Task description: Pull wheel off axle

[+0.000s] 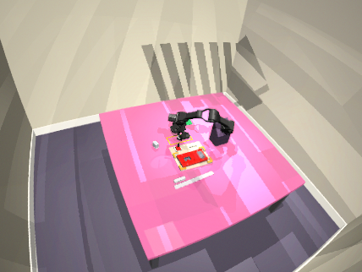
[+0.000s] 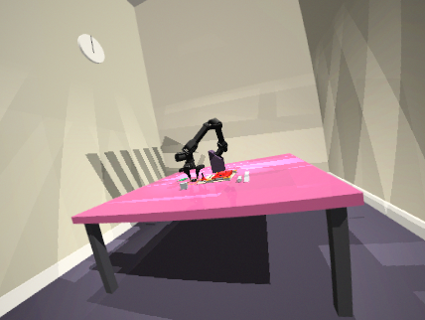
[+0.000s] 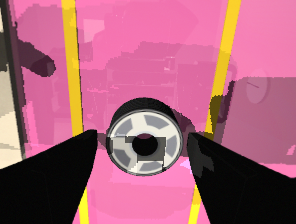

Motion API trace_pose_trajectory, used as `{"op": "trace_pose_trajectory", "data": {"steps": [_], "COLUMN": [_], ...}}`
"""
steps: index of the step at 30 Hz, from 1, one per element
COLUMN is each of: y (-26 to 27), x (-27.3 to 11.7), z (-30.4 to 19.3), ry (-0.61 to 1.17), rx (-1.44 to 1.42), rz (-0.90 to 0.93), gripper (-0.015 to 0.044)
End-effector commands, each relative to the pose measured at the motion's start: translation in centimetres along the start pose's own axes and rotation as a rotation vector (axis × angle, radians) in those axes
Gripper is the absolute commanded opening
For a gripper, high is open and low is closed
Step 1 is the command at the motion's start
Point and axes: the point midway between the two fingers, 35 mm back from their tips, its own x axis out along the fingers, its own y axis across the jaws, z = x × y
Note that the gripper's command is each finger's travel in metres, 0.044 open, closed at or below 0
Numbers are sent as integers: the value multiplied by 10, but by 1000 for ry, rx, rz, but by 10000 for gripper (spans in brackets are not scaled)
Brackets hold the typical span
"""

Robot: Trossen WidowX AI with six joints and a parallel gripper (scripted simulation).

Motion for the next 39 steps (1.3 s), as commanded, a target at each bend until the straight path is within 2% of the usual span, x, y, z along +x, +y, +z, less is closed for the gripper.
{"op": "trace_pose_trajectory", "data": {"steps": [1, 6, 10, 11, 15, 16, 23, 39], "y": [-1, -1, -1, -3, 7, 10, 32, 33], "x": [-16, -58, -60, -52, -72, -77, -105, -105], "z": [2, 1, 1, -2, -26, -34, -83, -85], "ry": [-6, -11, -11, -13, -12, -11, -7, -7], "rx": [-3, 4, 4, 18, 16, 15, 9, 9], "rz": [-4, -2, -1, 6, 0, -1, -2, -2], "gripper": [300, 300, 300, 326, 431, 440, 440, 440]}}
